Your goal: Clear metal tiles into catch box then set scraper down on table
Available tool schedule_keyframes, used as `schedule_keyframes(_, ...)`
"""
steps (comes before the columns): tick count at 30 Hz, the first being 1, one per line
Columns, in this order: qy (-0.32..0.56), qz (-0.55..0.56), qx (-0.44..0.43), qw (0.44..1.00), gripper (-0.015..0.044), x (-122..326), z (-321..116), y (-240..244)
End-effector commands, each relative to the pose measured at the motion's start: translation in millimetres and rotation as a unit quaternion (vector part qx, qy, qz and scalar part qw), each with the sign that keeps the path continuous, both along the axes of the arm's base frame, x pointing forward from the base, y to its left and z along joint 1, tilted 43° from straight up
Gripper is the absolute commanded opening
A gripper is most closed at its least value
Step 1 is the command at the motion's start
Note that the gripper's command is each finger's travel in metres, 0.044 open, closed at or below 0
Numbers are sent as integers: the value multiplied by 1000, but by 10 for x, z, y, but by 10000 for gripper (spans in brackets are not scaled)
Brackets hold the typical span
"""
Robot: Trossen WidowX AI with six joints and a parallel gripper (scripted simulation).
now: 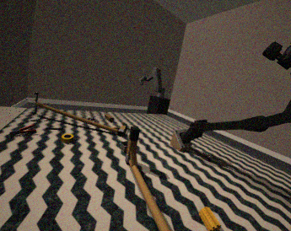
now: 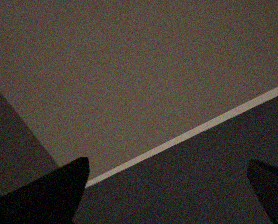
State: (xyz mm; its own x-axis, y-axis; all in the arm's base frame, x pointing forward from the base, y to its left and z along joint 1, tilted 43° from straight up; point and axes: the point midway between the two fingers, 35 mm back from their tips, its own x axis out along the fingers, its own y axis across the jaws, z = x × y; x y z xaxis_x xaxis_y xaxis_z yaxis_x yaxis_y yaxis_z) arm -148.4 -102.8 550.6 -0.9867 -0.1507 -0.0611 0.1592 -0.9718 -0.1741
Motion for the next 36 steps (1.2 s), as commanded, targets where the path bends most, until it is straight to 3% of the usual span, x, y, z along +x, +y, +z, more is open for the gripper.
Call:
schedule_keyframes(1, 0, 22, -7, 1000, 440, 46, 14, -34)
schedule_keyframes(36, -15, 253, -43, 966, 440, 468, -23, -215)
